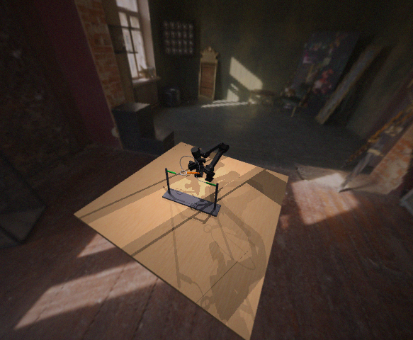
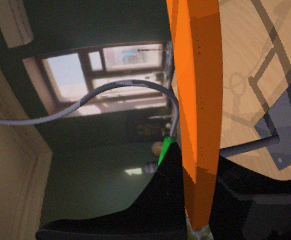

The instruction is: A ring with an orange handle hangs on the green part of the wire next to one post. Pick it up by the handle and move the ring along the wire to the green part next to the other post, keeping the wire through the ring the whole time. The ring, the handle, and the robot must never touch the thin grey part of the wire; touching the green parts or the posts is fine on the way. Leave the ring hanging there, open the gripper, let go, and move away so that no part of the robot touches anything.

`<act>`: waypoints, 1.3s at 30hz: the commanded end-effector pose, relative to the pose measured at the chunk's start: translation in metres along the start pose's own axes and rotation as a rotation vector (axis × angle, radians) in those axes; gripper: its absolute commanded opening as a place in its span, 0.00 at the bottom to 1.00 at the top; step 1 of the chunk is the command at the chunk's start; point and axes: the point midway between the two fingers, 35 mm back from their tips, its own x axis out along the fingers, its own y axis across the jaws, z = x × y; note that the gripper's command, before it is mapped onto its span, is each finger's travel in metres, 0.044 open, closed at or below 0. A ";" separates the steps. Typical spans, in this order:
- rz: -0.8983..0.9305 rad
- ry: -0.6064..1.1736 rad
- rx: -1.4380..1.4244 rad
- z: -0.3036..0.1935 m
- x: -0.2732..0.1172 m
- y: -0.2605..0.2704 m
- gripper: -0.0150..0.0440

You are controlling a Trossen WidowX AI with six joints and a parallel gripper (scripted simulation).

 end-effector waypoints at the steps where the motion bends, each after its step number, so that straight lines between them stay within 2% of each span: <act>1: 0.017 0.002 0.006 0.000 -0.001 0.008 0.00; 22: 0.102 0.018 0.148 0.002 -0.006 0.034 0.00; 39: 0.248 0.043 0.369 0.013 -0.018 0.072 0.00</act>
